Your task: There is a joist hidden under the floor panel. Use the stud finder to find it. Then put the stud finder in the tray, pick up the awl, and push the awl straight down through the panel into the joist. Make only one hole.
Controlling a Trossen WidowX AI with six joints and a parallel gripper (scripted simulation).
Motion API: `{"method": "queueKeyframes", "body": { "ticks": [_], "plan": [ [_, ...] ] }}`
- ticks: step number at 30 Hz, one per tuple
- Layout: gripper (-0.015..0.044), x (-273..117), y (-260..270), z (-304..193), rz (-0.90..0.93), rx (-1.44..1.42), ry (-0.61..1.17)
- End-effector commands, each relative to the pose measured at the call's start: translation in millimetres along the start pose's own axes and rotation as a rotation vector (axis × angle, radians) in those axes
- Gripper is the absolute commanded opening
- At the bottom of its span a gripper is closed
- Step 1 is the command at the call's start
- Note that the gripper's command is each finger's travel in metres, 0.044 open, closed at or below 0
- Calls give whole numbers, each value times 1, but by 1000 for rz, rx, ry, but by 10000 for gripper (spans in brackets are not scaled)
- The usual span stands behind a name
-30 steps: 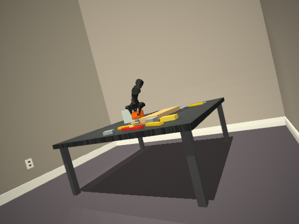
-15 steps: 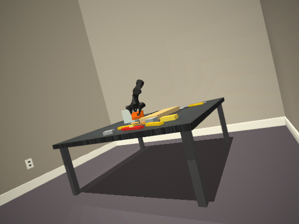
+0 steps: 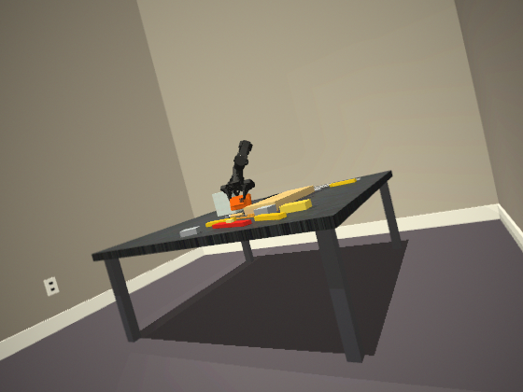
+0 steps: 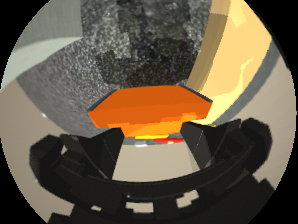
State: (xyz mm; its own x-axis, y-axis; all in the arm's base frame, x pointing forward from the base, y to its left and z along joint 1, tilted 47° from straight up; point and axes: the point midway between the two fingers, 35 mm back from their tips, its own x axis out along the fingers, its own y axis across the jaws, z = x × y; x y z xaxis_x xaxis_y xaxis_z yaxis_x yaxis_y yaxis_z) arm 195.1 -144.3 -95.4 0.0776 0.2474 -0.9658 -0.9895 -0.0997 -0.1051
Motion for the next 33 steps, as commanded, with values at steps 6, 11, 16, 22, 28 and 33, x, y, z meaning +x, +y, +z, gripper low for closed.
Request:
{"method": "queueKeyframes", "body": {
  "ticks": [6, 11, 16, 22, 28, 33],
  "plan": [
    [0, -1, -1, -1, 3, 2, 54],
    [0, -1, -1, 0, 5, 2, 85],
    [0, 0, -1, 1, 5, 2, 115],
    [0, 0, -1, 2, 4, 3, 152],
    [0, -1, -1, 3, 1, 4, 188],
    [0, 0, -1, 4, 2, 4, 206]
  ]
}}
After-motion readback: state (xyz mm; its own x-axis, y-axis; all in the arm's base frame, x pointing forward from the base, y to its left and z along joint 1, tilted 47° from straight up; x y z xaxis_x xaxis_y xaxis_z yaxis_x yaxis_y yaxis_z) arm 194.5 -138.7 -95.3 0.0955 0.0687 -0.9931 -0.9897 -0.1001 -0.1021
